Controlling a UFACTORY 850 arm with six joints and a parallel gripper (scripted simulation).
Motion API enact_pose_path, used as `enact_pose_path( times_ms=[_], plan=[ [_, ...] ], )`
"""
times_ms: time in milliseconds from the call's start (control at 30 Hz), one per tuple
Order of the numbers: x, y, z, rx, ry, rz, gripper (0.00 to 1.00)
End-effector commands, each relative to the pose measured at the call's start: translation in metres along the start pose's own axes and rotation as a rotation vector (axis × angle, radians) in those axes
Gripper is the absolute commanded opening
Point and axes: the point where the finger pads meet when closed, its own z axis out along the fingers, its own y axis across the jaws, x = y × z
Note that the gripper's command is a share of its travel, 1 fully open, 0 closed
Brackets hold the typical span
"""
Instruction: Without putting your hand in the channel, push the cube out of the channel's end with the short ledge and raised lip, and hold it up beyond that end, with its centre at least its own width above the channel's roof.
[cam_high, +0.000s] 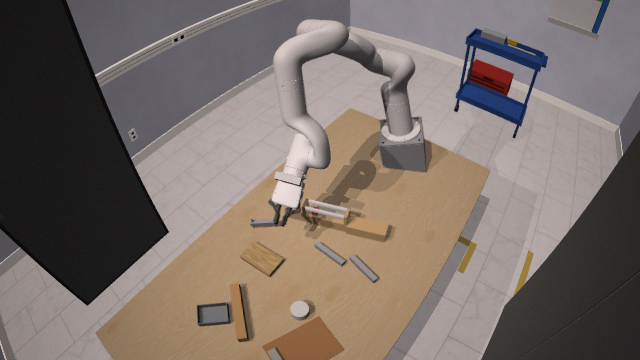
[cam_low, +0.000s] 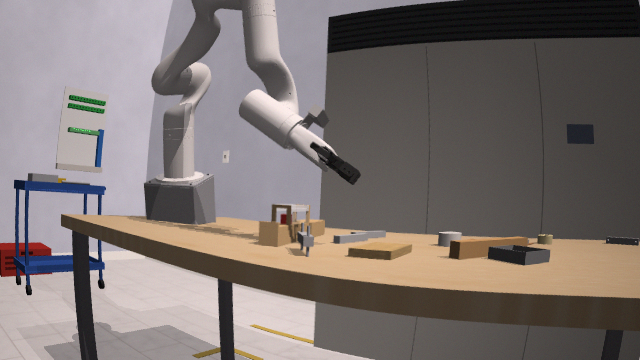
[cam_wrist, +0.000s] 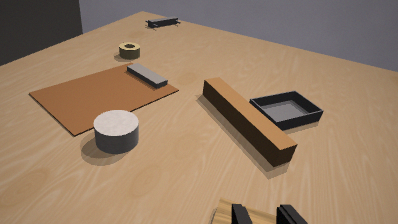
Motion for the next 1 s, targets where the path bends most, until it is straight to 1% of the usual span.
enact_pose_path(
  times_ms=[0, 33, 67, 100, 200, 267, 300, 333, 400, 433, 467, 500, 533, 567, 600, 633, 667, 700, 767, 833, 867, 900, 933, 967],
  plan=[
    [-0.003, -0.029, 0.016, 0.077, -0.099, -0.099, 0.0],
    [-0.005, -0.041, 0.021, 0.111, -0.14, -0.144, 0.0],
    [-0.005, -0.041, 0.021, 0.111, -0.14, -0.144, 0.0],
    [-0.008, -0.054, 0.026, 0.147, -0.185, -0.193, 0.0],
    [-0.008, -0.054, 0.026, 0.147, -0.185, -0.193, 0.0],
    [-0.013, -0.08, 0.032, 0.226, -0.281, -0.305, 0.0],
    [-0.013, -0.08, 0.032, 0.226, -0.281, -0.305, 0.0],
    [-0.015, -0.094, 0.034, 0.267, -0.331, -0.365, 0.0],
    [-0.015, -0.094, 0.034, 0.267, -0.331, -0.365, 0.0],
    [-0.017, -0.106, 0.034, 0.309, -0.382, -0.427, 0.0],
    [-0.017, -0.106, 0.034, 0.309, -0.382, -0.427, 0.0],
    [-0.019, -0.118, 0.034, 0.35, -0.432, -0.489, 0.0],
    [-0.019, -0.118, 0.034, 0.35, -0.432, -0.489, 0.0],
    [-0.021, -0.129, 0.032, 0.389, -0.481, -0.551, 0.0],
    [-0.021, -0.129, 0.032, 0.389, -0.481, -0.551, 0.0],
    [-0.022, -0.138, 0.029, 0.427, -0.529, -0.612, 0.0],
    [-0.022, -0.138, 0.029, 0.427, -0.529, -0.612, 0.0],
    [-0.022, -0.147, 0.026, 0.463, -0.574, -0.669, 0.0],
    [-0.022, -0.147, 0.026, 0.463, -0.574, -0.669, 0.0],
    [-0.022, -0.16, 0.019, 0.526, -0.655, -0.772, 0.0],
    [-0.022, -0.16, 0.019, 0.526, -0.655, -0.772, 0.0],
    [-0.021, -0.165, 0.015, 0.552, -0.69, -0.816, 0.0],
    [-0.021, -0.165, 0.015, 0.552, -0.69, -0.816, 0.0],
    [-0.02, -0.169, 0.011, 0.575, -0.721, -0.854, 0.0]
  ],
)
